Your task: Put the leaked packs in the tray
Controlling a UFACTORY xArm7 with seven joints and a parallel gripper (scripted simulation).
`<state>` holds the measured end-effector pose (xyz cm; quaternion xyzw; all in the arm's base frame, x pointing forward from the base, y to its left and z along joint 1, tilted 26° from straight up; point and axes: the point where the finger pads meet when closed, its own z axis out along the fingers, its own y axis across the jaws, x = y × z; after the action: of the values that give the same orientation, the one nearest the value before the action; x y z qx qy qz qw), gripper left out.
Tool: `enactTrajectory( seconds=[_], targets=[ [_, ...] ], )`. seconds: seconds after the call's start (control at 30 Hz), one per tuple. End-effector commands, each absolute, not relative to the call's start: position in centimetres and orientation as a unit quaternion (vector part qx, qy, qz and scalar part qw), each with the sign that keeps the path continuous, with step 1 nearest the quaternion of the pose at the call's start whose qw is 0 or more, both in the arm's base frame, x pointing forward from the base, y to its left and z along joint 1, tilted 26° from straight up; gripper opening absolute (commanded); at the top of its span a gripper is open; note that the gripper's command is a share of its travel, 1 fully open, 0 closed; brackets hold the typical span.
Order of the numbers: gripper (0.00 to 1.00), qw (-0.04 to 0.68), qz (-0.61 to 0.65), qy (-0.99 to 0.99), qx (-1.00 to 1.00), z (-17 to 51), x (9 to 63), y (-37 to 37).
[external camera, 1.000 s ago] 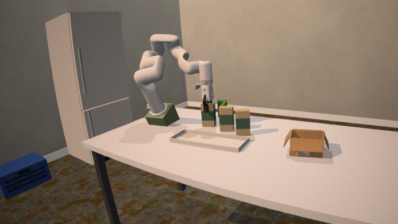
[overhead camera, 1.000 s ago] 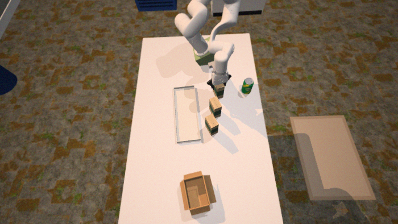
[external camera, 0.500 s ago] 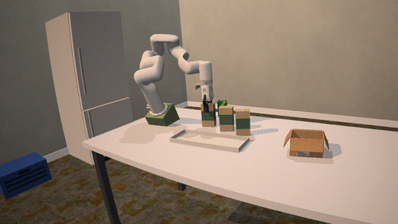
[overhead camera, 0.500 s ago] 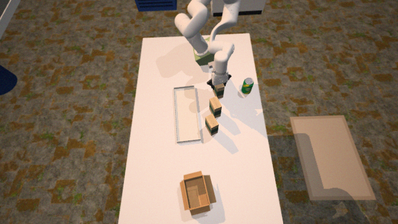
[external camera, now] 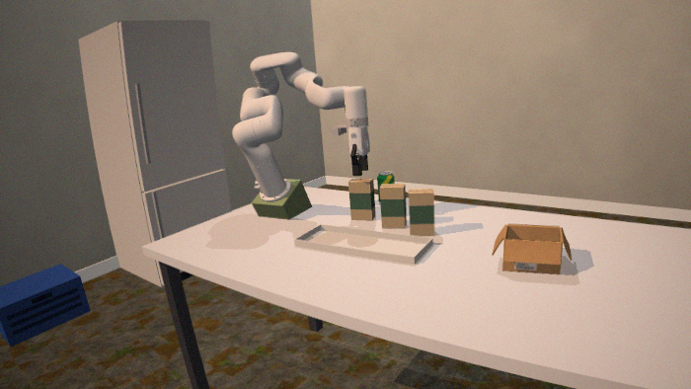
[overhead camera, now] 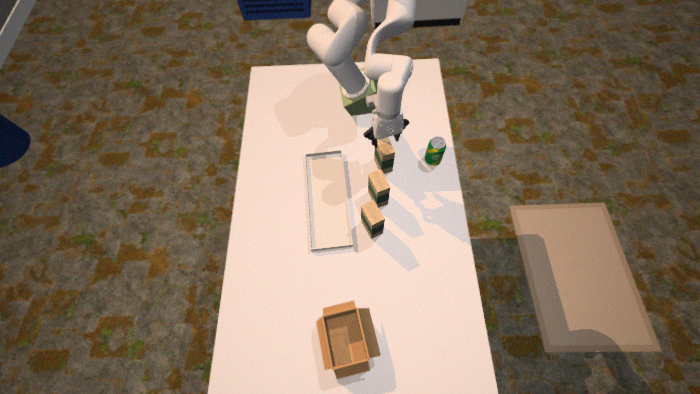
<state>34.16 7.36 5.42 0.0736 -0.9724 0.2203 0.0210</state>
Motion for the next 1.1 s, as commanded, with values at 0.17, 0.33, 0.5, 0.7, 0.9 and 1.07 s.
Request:
enactTrajectory(
  seconds=[0.17,0.33,0.5,0.7,0.9,1.07],
  targets=[
    [0.84,0.022,0.22,-0.972,0.074,7.2,34.1,8.3],
    [0.84,0.026,0.219,-0.972,0.085,7.7,38.7,7.5],
    [0.84,0.028,0.219,-0.971,0.094,8.4,42.8,6.1],
    [0.84,0.028,0.219,-0.97,0.104,9.3,47.4,3.6],
    [0.84,0.028,0.219,-0.97,0.104,9.3,47.5,3.6],
    [0.84,0.028,0.219,-0.97,0.104,9.2,47.5,3.5]
  ],
)
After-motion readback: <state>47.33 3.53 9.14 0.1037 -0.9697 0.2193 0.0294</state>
